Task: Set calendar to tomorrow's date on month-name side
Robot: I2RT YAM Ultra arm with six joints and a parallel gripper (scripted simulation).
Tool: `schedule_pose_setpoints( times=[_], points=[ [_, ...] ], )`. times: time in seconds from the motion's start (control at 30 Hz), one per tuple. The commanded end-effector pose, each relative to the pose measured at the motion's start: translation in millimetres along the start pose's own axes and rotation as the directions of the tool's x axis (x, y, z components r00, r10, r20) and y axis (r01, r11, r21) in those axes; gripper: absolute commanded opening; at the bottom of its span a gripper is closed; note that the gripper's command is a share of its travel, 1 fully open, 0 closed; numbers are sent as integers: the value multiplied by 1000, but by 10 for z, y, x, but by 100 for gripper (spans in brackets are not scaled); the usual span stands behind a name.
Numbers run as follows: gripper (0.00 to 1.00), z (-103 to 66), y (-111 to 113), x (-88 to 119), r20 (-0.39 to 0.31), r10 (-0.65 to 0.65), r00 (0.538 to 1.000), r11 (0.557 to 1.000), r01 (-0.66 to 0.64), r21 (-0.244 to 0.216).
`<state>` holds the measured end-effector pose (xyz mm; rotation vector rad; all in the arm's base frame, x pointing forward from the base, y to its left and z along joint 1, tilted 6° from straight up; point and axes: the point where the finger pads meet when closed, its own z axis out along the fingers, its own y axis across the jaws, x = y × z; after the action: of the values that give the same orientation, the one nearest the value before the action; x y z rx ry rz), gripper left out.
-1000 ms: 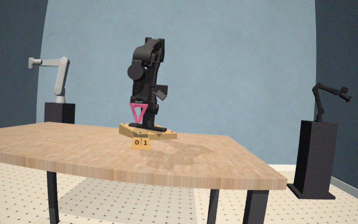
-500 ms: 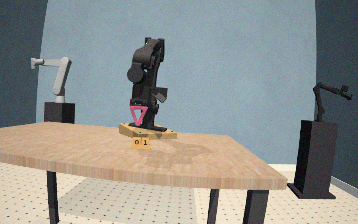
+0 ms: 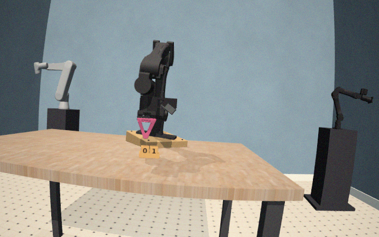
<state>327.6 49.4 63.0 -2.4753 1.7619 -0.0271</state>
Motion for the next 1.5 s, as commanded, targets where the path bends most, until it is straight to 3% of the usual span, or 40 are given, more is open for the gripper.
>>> schedule_pose_setpoints(
  times=[0.0, 0.3, 0.5, 0.73, 1.47],
  points=[
    [45, 124, 34, -28, 9, 0, 1000, 1000, 0, -17],
    [45, 192, -13, -31, 5, -5, 1000, 1000, 5, 1],
    [45, 270, 46, -19, 9, 3, 1000, 1000, -2, -19],
    [45, 220, -10, -15, 4, 0, 1000, 1000, 0, 1],
    [45, 231, 9, -19, 6, 0, 1000, 1000, 0, -7]
  ],
)
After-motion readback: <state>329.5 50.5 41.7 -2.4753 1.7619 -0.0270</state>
